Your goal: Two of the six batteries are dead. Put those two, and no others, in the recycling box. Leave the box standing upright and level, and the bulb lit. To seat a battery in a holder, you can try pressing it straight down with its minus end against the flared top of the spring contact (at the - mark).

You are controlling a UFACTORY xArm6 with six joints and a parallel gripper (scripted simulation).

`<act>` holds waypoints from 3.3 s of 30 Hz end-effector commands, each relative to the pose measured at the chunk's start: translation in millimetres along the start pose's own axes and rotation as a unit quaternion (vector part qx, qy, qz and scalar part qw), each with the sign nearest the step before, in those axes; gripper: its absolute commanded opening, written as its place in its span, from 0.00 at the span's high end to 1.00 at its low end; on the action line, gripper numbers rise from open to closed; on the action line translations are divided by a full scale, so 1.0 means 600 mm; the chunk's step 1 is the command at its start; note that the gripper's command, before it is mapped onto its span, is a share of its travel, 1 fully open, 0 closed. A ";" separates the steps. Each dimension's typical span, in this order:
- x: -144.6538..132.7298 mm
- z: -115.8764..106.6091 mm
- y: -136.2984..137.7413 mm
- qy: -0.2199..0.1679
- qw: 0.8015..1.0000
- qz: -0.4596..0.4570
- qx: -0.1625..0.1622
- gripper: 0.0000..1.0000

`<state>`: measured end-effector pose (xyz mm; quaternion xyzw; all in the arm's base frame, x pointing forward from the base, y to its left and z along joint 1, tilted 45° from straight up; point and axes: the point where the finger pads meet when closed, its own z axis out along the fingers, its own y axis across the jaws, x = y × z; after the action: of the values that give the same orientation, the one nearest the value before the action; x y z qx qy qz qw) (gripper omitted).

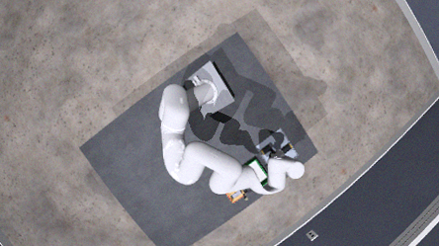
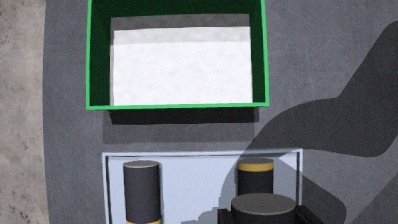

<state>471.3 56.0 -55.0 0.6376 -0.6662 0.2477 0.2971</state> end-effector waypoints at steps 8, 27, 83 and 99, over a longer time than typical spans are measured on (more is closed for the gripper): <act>0.208 -0.004 -0.069 -0.004 1.000 -0.001 0.004 0.72; 0.462 -0.003 -0.150 -0.004 1.000 -0.001 0.004 0.72; 0.484 0.050 -0.158 -0.004 1.000 0.000 0.004 0.72; 0.484 0.050 -0.159 -0.004 1.000 0.000 0.004 0.72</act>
<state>559.8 -176.2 124.4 0.6394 -0.6666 0.2461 0.2936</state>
